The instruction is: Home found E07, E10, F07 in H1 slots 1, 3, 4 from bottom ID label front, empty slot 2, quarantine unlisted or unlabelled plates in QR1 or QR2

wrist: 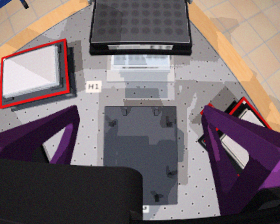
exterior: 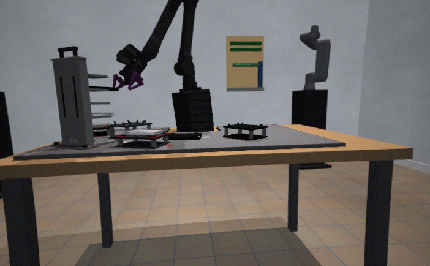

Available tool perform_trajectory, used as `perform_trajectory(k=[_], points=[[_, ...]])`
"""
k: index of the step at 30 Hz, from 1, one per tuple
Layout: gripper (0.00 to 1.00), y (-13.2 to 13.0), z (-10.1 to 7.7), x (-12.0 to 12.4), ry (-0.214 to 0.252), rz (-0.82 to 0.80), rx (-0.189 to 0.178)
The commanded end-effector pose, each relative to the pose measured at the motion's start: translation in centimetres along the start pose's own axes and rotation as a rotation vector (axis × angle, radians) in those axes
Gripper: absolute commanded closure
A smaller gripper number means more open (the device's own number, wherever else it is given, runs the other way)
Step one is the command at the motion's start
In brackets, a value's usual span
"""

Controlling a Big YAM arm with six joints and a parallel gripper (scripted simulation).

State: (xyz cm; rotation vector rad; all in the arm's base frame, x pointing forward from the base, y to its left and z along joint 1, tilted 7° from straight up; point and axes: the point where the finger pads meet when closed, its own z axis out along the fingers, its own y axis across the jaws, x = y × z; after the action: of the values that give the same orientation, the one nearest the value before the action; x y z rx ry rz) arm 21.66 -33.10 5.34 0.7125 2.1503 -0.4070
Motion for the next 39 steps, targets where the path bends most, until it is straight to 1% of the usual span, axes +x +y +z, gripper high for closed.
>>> perform_trajectory(k=[1, 12, 15, 16, 17, 18, 39], points=[[0.00, -0.4, -0.7, -0.2, -0.011, -0.013, 0.009], [0.00, -0.4, -2.0, 1.1, -0.010, -0.013, 0.009], [0.00, -0.4, -2.1, 1.2, -0.009, -0.013, 0.009], [1.00, 0.1, -1.2, 1.5, -0.012, -0.025, -0.001], [1.00, -0.1, -1.1, 1.1, -0.020, -0.029, 0.001], [1.00, -0.6, -1.3, 0.4, -0.028, -0.017, 0.011], [1.00, -0.6, -1.3, 0.4, -0.028, -0.017, 0.011]])
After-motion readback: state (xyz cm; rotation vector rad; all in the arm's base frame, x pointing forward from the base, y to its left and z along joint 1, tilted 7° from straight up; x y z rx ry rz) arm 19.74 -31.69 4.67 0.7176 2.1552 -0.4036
